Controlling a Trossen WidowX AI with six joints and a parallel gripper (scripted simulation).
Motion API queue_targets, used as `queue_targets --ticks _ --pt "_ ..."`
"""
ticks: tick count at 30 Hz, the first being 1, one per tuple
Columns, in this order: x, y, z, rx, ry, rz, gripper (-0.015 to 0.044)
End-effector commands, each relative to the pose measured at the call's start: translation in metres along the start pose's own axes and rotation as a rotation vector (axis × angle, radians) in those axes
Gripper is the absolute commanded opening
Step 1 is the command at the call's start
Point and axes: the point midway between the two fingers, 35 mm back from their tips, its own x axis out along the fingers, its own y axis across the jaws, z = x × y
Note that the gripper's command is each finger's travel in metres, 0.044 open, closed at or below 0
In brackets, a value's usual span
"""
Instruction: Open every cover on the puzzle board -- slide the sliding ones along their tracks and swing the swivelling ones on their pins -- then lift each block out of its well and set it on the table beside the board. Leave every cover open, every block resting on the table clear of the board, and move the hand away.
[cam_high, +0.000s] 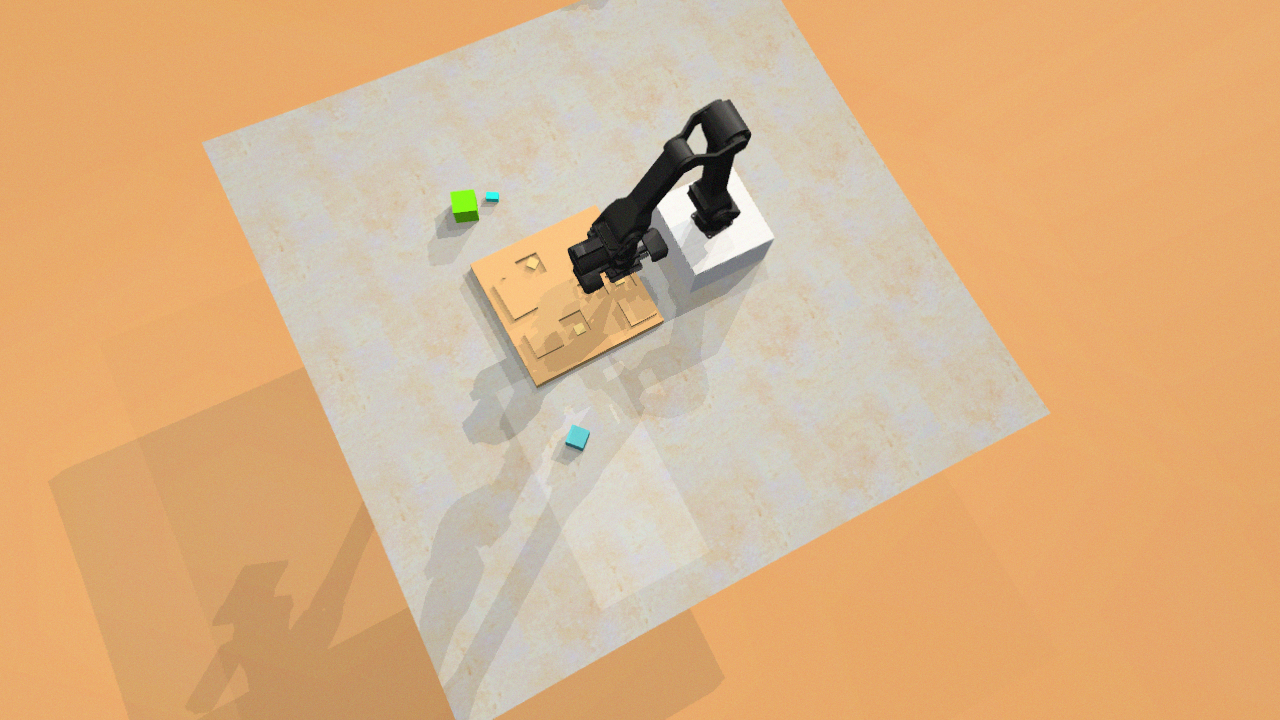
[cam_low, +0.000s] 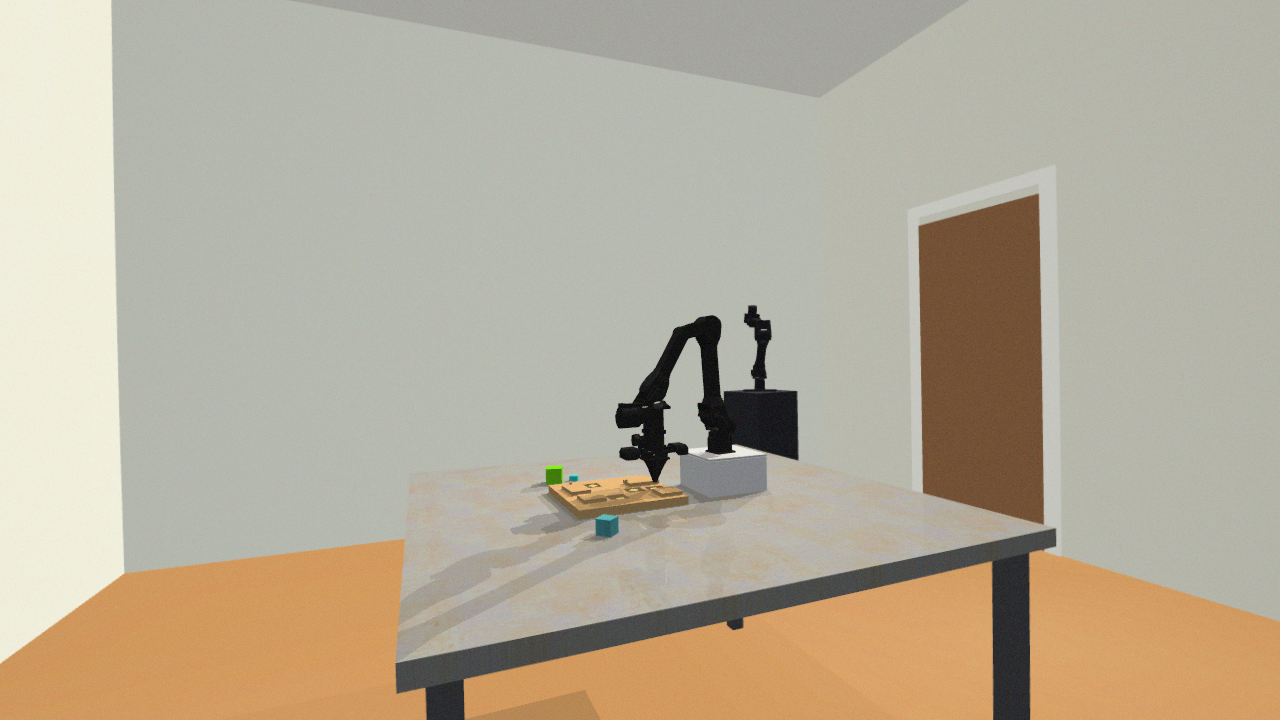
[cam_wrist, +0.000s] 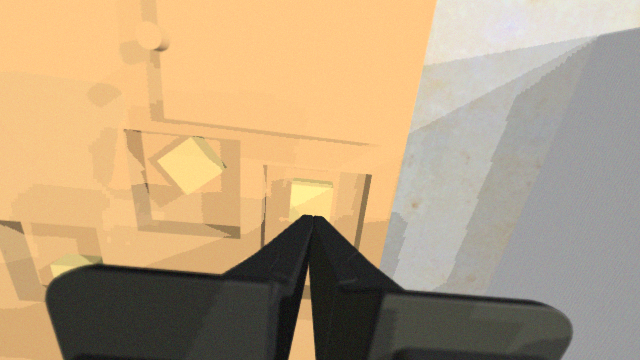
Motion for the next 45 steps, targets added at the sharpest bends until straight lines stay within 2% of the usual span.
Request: queue_targets --ticks 1,26,32,39,45 --pt "0.006 0.000 0.001 0.002 0.001 0.003 0.0000" --pt "0.006 0.000 0.001 0.002 0.001 0.003 0.0000" --pt "-0.014 0.002 0.001 0.003 0.001 0.003 0.0144" --pt "-0.044 0.000 0.001 0.002 0.001 0.004 0.0144" --pt "-0.042 0.000 0.001 0.002 0.001 0.004 0.0144"
